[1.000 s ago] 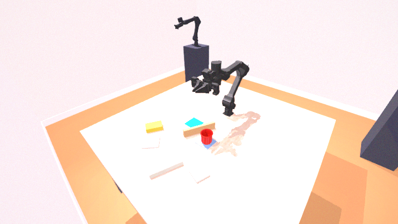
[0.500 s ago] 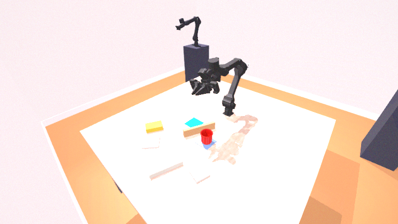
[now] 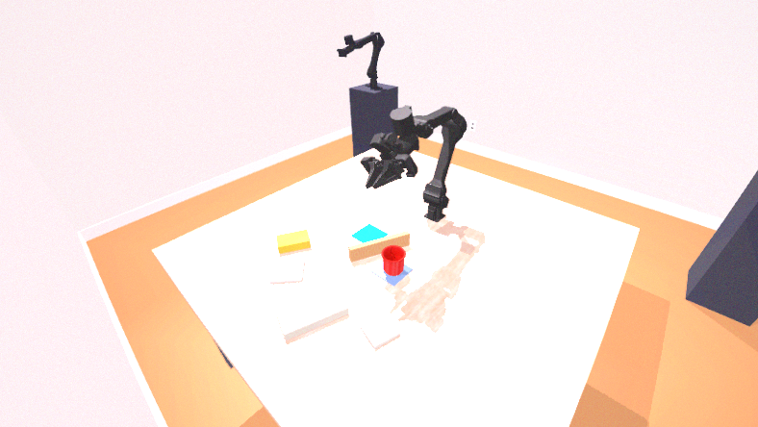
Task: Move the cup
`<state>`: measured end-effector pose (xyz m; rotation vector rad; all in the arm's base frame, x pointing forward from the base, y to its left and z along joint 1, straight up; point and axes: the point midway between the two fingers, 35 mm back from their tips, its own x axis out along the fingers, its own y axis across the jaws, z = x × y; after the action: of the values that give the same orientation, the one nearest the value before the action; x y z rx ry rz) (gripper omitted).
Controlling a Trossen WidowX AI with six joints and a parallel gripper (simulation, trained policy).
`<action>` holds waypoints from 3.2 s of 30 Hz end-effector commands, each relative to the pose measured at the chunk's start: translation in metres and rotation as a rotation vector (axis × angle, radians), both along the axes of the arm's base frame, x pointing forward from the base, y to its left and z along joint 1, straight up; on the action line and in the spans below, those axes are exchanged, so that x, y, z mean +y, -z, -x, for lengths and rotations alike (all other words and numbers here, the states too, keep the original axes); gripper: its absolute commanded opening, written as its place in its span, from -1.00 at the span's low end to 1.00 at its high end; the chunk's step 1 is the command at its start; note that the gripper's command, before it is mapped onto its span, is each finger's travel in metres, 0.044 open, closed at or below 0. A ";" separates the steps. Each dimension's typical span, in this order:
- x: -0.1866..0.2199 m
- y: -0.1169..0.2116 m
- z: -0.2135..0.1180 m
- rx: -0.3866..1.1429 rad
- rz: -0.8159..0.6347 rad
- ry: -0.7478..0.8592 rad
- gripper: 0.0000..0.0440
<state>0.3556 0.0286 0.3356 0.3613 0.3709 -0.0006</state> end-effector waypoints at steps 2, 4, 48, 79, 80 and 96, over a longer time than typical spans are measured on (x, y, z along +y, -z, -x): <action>0.004 0.000 -0.003 0.047 -0.046 0.010 -0.38; 0.006 0.001 -0.005 0.074 -0.069 0.015 -0.37; 0.029 0.071 -0.008 0.725 -0.339 0.288 -0.43; 0.022 0.165 0.017 1.153 -0.175 0.463 -0.27; 0.022 0.168 0.018 1.160 -0.171 0.467 -0.27; 0.022 0.222 0.025 1.252 -0.112 0.506 -0.19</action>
<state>0.3315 0.0509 0.1200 0.5396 1.5050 -0.7247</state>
